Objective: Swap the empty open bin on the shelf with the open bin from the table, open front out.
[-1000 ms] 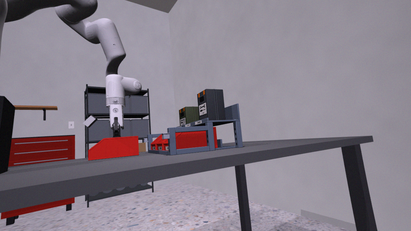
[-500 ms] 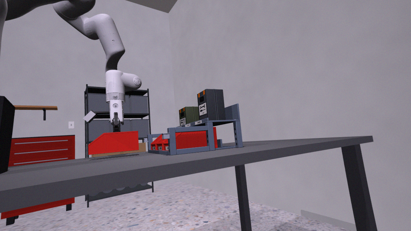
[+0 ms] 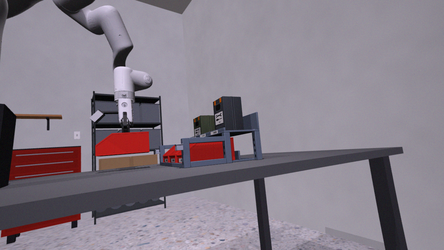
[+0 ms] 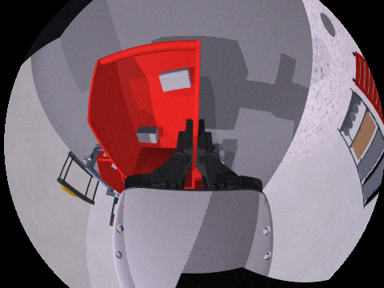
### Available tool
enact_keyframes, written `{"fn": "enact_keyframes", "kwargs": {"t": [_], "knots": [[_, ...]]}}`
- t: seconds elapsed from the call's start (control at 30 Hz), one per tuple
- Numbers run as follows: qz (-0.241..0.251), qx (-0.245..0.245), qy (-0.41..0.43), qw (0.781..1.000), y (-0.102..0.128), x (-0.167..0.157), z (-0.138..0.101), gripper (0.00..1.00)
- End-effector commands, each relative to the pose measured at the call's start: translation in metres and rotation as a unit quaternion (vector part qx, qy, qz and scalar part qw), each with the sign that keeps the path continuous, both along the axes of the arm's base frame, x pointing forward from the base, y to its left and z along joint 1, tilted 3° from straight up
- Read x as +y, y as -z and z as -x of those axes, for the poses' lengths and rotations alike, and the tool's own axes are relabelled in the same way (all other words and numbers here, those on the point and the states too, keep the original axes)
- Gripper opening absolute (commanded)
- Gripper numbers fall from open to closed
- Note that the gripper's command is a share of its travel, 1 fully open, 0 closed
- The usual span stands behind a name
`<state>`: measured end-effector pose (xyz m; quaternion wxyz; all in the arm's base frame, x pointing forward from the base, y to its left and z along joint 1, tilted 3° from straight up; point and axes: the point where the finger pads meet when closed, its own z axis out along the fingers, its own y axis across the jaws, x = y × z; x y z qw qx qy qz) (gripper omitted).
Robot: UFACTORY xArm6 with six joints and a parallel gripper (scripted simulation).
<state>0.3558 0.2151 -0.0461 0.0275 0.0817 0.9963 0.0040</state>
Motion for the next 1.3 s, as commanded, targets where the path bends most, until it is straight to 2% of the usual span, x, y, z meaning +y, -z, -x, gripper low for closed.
{"fn": "enact_keyframes", "kwargs": {"t": [0.0,0.4,1.0,1.27], "knots": [[-0.001,-0.001,0.000,1.000,-0.016,0.001,0.000,0.00],[-0.001,-0.001,0.000,1.000,-0.028,0.000,0.001,0.00],[-0.001,-0.001,-0.001,1.000,-0.029,0.001,0.000,0.00],[0.001,-0.001,-0.029,1.000,-0.030,0.024,-0.009,0.00]]}}
